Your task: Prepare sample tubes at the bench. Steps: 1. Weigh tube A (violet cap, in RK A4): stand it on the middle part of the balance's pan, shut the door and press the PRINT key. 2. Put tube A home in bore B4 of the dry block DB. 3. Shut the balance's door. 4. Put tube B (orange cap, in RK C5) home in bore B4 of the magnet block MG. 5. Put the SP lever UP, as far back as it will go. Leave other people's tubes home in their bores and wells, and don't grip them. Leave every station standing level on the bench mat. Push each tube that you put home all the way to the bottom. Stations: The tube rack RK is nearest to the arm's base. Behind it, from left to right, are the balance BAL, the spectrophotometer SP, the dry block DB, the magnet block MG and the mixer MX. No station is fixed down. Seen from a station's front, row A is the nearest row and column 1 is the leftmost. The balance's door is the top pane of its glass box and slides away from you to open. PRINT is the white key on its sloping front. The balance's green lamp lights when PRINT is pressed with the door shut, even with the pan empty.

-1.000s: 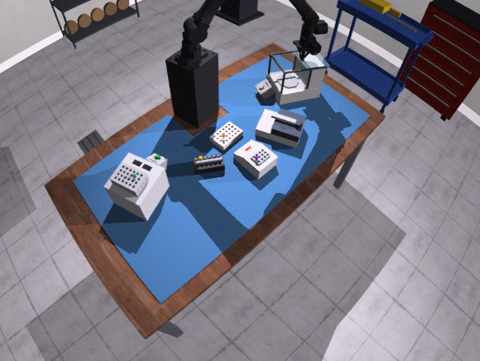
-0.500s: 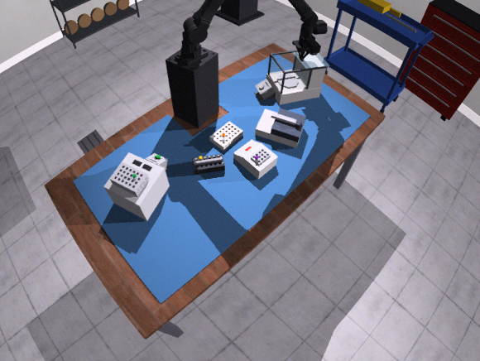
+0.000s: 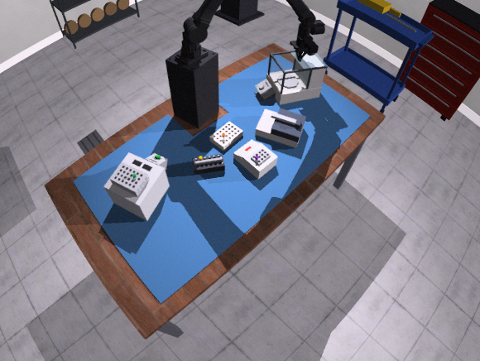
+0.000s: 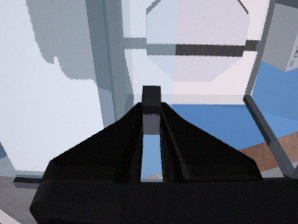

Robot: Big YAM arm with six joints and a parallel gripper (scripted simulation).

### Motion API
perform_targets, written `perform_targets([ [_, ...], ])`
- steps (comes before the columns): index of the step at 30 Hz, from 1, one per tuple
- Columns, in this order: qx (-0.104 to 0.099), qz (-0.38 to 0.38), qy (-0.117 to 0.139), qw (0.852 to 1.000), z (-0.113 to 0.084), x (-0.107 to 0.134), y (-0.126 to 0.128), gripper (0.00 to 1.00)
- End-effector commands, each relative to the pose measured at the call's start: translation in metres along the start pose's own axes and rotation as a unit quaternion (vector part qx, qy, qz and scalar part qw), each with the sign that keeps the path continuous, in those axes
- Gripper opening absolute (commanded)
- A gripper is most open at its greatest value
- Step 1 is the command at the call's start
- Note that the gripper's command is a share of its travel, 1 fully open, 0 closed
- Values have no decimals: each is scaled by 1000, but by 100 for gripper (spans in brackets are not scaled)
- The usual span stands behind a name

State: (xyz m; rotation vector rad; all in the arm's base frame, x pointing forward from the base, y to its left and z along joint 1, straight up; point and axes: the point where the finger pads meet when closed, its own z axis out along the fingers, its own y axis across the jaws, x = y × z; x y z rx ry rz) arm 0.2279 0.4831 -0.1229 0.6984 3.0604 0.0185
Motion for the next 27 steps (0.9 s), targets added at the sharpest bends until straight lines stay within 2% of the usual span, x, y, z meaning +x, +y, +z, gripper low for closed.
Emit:
perform_targets([
  [1,-12,4,0,1000,-12,-4,0,6],
  [3,-12,4,0,1000,-12,-4,0,6],
  [4,0,4,0,1000,-4,-4,-6,6],
  [6,-14,4,0,1000,-12,-4,-2,6],
  [20,-12,4,-1,1000,-11,-4,-15,6],
  [21,1,4,-1,1000,-3,-4,-22,6],
  [23,-13,4,-1,1000,-11,-4,-17,6],
  [27,-12,4,-1,1000,-11,-3,-22,6],
])
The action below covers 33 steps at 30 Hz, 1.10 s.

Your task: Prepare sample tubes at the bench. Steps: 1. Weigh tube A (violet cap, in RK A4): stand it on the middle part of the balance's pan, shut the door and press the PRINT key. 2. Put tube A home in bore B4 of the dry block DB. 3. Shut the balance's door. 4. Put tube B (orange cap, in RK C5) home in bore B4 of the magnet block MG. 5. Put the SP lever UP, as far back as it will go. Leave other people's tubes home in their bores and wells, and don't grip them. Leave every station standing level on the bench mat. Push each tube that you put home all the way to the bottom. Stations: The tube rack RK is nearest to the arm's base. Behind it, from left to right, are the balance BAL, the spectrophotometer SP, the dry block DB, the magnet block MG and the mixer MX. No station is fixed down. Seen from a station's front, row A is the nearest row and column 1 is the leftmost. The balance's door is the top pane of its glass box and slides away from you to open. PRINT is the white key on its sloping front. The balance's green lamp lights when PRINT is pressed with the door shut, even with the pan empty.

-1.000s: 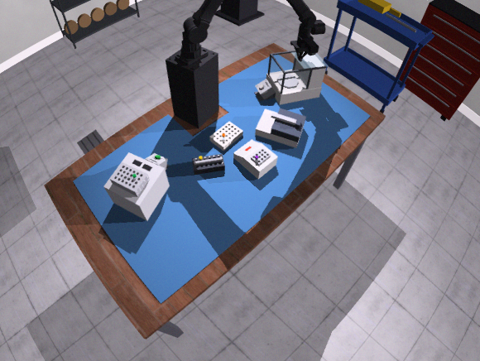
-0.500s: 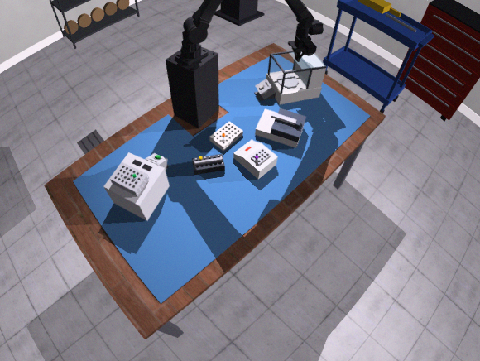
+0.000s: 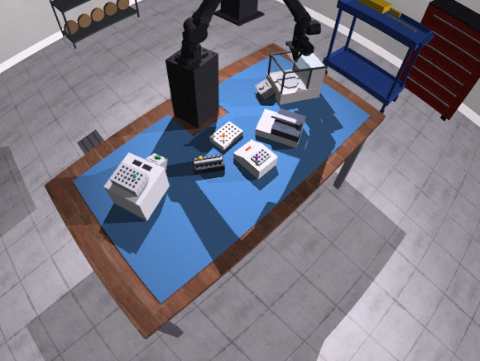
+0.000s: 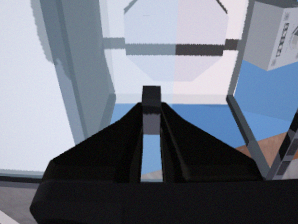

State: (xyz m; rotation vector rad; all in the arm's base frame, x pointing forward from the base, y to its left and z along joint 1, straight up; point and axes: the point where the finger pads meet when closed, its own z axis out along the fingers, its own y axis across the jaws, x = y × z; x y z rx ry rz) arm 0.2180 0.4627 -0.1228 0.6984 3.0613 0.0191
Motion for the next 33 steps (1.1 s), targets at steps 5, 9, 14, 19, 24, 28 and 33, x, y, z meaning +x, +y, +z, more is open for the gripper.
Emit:
perform_targets([
  [5,-11,4,-1,1000,-11,-3,-4,6],
  [9,-11,4,-1,1000,-11,-3,-7,6],
  [14,-11,4,-1,1000,-10,-3,-11,6],
  [19,-11,4,-2,1000,-10,-3,-17,6],
  [24,-11,4,-2,1000,-10,-3,-22,6],
  [28,3,4,-2,1000,-2,-3,-30,6],
  [33,-9,4,-2,1000,-10,-2,-29,6],
])
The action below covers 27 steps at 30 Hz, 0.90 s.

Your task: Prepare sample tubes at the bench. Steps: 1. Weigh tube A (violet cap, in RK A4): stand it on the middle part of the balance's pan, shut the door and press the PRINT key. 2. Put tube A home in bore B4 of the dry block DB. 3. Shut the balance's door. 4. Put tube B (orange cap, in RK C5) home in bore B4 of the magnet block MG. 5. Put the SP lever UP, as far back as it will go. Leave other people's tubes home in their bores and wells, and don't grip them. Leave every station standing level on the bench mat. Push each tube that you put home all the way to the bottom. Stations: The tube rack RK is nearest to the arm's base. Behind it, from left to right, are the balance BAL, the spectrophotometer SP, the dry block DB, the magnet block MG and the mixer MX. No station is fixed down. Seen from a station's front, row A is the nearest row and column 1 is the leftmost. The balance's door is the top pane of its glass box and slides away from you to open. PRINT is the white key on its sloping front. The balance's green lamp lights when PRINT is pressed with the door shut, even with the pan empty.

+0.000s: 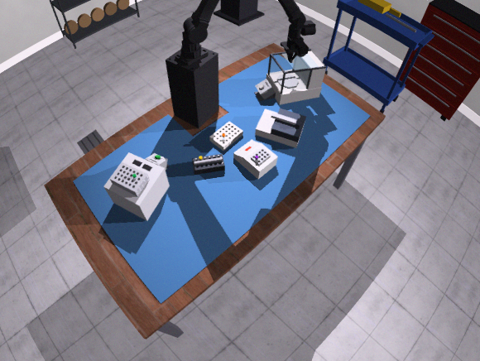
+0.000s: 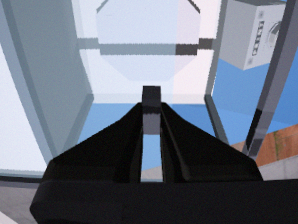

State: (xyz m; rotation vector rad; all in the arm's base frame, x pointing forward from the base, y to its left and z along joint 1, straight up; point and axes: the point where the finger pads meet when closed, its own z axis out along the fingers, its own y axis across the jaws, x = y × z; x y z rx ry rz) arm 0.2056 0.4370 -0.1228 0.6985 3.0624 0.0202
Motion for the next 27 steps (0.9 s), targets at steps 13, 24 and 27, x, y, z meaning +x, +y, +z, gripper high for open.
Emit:
perform_targets([
  [13,-5,4,-3,1000,-5,-2,-14,6],
  [24,-9,5,-3,1000,-8,-2,-23,6],
  [27,-9,5,-3,1000,-8,-2,-25,6],
])
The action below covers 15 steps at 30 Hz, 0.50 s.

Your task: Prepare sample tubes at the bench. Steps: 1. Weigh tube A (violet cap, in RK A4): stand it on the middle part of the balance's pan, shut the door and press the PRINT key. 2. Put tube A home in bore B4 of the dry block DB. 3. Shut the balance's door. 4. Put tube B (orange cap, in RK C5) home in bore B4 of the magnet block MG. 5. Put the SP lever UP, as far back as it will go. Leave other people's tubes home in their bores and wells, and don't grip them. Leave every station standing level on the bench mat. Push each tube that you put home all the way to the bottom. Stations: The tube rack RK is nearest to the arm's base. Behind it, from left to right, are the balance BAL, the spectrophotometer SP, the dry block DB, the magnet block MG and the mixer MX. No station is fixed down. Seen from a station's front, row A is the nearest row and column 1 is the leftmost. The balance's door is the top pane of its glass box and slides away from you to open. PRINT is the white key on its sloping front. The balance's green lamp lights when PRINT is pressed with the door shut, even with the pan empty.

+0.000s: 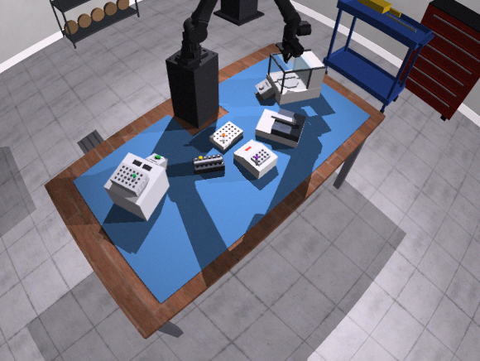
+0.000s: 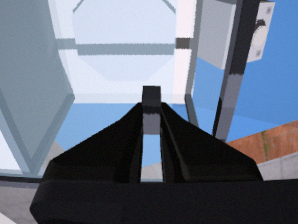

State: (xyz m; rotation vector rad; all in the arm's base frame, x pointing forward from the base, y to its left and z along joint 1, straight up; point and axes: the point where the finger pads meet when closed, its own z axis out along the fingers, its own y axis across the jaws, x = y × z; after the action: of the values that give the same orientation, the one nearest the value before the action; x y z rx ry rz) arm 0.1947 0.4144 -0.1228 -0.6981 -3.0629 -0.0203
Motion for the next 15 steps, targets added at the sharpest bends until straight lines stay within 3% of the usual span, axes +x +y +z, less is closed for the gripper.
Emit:
perform_targets([
  [1,-9,5,-3,1000,-8,-2,0,6],
  [2,4,5,-3,1000,0,-2,-7,6],
  [4,-10,5,-3,1000,-7,-2,-2,6],
  [15,-8,5,-3,1000,-7,-2,-14,6],
])
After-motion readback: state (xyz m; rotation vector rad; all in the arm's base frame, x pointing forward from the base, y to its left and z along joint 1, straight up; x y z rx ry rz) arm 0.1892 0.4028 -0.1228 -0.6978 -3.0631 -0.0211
